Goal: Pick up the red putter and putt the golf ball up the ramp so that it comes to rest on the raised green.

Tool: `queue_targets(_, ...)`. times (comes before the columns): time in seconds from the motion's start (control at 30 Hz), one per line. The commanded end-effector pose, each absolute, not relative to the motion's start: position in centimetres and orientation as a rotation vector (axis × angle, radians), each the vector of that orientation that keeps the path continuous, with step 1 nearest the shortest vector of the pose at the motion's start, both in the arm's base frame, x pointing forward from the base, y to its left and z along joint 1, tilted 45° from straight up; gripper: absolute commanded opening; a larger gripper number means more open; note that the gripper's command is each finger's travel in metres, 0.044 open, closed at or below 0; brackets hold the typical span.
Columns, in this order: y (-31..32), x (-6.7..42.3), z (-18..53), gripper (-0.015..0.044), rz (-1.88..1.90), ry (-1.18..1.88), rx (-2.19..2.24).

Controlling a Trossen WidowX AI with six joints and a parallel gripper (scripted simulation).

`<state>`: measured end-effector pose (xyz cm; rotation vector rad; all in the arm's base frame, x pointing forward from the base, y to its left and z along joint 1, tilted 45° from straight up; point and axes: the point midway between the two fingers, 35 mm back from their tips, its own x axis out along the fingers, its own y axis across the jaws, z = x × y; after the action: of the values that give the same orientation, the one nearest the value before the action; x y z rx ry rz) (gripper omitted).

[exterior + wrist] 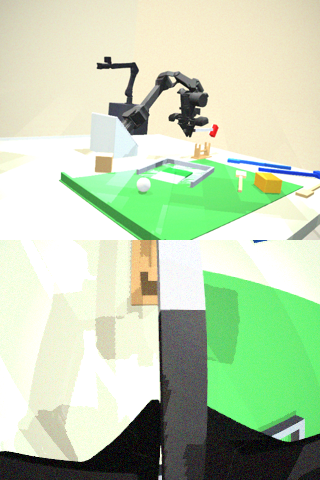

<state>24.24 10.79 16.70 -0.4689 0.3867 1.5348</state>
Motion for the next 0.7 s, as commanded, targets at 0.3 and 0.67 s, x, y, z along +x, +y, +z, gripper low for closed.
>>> queue_targets(0.3,7.6,25.9,15.3,0.0000,1.449,0.533,-0.465)
queue_targets(0.67,-1.7,29.2,9.1,0.0000,1.160,0.943,-0.434)
